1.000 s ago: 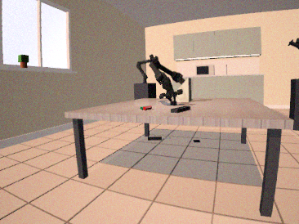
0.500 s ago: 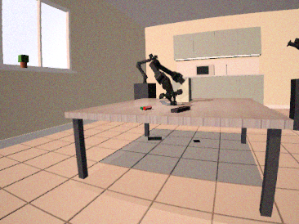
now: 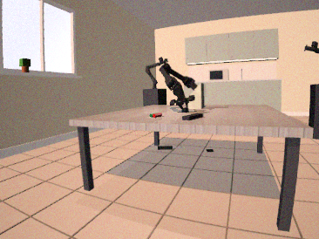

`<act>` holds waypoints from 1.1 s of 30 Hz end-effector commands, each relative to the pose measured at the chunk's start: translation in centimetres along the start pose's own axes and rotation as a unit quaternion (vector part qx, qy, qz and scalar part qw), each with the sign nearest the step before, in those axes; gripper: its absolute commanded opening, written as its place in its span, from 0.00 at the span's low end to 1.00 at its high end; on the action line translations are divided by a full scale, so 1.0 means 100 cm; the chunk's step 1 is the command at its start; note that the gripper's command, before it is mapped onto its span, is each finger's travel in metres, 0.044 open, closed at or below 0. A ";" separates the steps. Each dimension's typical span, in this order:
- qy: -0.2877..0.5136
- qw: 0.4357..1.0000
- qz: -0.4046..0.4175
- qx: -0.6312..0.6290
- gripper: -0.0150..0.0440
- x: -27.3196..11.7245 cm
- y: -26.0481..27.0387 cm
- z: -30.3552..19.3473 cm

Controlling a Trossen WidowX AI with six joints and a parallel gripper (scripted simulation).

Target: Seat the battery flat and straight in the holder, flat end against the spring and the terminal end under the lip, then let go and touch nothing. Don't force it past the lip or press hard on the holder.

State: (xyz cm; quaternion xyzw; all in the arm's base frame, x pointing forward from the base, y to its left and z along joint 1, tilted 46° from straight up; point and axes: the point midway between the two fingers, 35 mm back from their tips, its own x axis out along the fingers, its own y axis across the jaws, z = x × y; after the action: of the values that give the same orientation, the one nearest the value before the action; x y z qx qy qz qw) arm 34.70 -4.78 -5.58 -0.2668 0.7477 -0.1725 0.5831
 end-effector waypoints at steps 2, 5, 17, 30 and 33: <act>0.000 1.000 -0.001 0.002 0.54 -0.003 0.000 -0.001; 0.000 1.000 -0.001 0.001 0.54 -0.009 0.002 -0.003; 0.001 1.000 -0.002 -0.003 0.63 -0.019 0.005 -0.006; 0.000 1.000 0.001 0.000 1.00 -0.079 0.021 -0.028; 0.000 1.000 0.001 0.000 1.00 -0.079 0.021 -0.028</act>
State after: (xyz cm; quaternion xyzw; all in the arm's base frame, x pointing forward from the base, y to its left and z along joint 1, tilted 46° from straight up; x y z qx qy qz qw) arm 33.14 1.23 0.00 -0.2692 0.7472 -0.1722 0.5827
